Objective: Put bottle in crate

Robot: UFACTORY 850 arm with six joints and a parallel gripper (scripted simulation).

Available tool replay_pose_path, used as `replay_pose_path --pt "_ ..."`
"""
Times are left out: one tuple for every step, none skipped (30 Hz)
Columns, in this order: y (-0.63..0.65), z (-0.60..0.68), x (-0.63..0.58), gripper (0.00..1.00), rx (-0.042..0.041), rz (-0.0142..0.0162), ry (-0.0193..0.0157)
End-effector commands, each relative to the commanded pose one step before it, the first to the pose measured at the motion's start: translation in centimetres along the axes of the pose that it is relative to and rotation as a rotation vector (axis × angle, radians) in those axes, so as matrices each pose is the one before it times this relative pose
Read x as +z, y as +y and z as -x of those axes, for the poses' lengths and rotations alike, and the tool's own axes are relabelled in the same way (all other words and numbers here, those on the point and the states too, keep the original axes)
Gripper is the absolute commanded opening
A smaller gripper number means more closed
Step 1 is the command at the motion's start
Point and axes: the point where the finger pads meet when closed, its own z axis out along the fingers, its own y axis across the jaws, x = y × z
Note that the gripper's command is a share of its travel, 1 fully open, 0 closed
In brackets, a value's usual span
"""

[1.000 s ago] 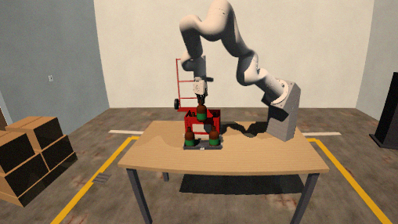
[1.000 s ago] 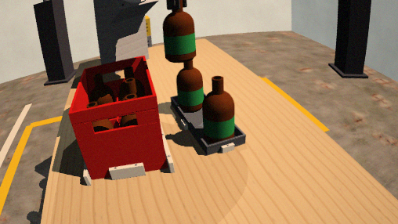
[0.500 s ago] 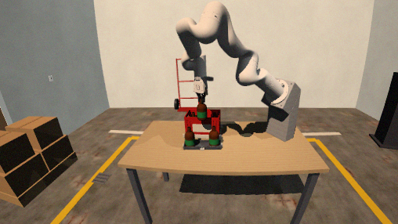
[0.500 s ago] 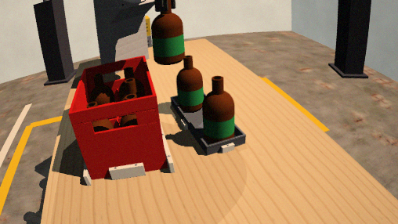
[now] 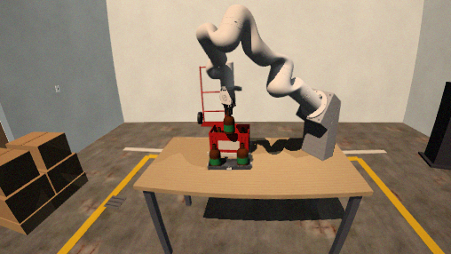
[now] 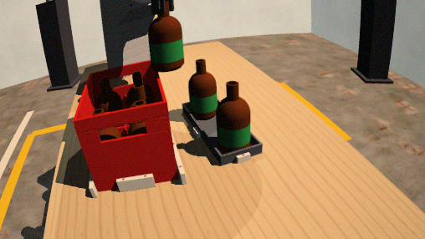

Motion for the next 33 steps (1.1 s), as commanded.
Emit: replay_pose_path --pt "-0.981 -0.946 -0.003 0.00 -0.00099 -0.00049 -0.00091" --pt "0.000 0.000 0.000 0.00 0.00000 0.00000 0.00000" --pt "0.000 0.000 0.000 0.00 0.00000 0.00000 0.00000" --pt "-0.169 -0.179 0.000 0.00 0.00000 0.00000 0.00000" --pt "-0.168 -0.180 0.000 0.00 0.00000 0.00000 0.00000" --pt "-0.169 -0.179 0.000 0.00 0.00000 0.00000 0.00000" --pt "-0.169 -0.180 0.000 0.00 0.00000 0.00000 0.00000" --pt "-0.170 -0.180 0.000 0.00 0.00000 0.00000 0.00000" --pt "-0.169 -0.181 0.000 0.00 0.00000 0.00000 0.00000" --pt "-0.170 -0.180 0.000 0.00 0.00000 0.00000 0.00000" --pt "-0.169 -0.181 0.000 0.00 0.00000 0.00000 0.00000" --pt "-0.170 -0.180 0.000 0.00 0.00000 0.00000 0.00000" --pt "-0.169 -0.180 0.000 0.00 0.00000 0.00000 0.00000" --pt "-0.169 -0.180 0.000 0.00 0.00000 0.00000 0.00000" --pt "-0.169 -0.180 0.000 0.00 0.00000 0.00000 0.00000" --pt "-0.169 -0.179 0.000 0.00 0.00000 0.00000 0.00000" --pt "-0.168 -0.179 0.000 0.00 0.00000 0.00000 0.00000" --pt "-0.168 -0.179 0.000 0.00 0.00000 0.00000 0.00000" --pt "0.000 0.000 0.000 0.00 0.00000 0.00000 0.00000" --pt "0.000 0.000 0.000 0.00 0.00000 0.00000 0.00000" --pt "-0.167 -0.178 0.000 0.00 0.00000 0.00000 0.00000" --pt "-0.167 -0.178 0.000 0.00 0.00000 0.00000 0.00000" --pt "-0.166 -0.177 0.000 0.00 0.00000 0.00000 0.00000" --pt "-0.166 -0.176 0.000 0.00 0.00000 0.00000 0.00000" --pt "-0.165 -0.175 0.000 0.00 0.00000 0.00000 0.00000" --pt "-0.164 -0.175 0.000 0.00 0.00000 0.00000 0.00000" --pt "-0.163 -0.173 0.000 0.00 0.00000 0.00000 0.00000" --pt "-0.162 -0.173 0.000 0.00 0.00000 0.00000 0.00000" --pt "-0.161 -0.171 0.000 0.00 0.00000 0.00000 0.00000" --pt "-0.160 -0.171 0.000 0.00 0.00000 0.00000 0.00000" --pt "-0.159 -0.169 0.000 0.00 0.00000 0.00000 0.00000" --pt "-0.157 -0.168 0.000 0.00 0.00000 0.00000 -0.00001" --pt "-0.157 -0.166 0.000 0.00 0.00000 0.00000 0.00000"
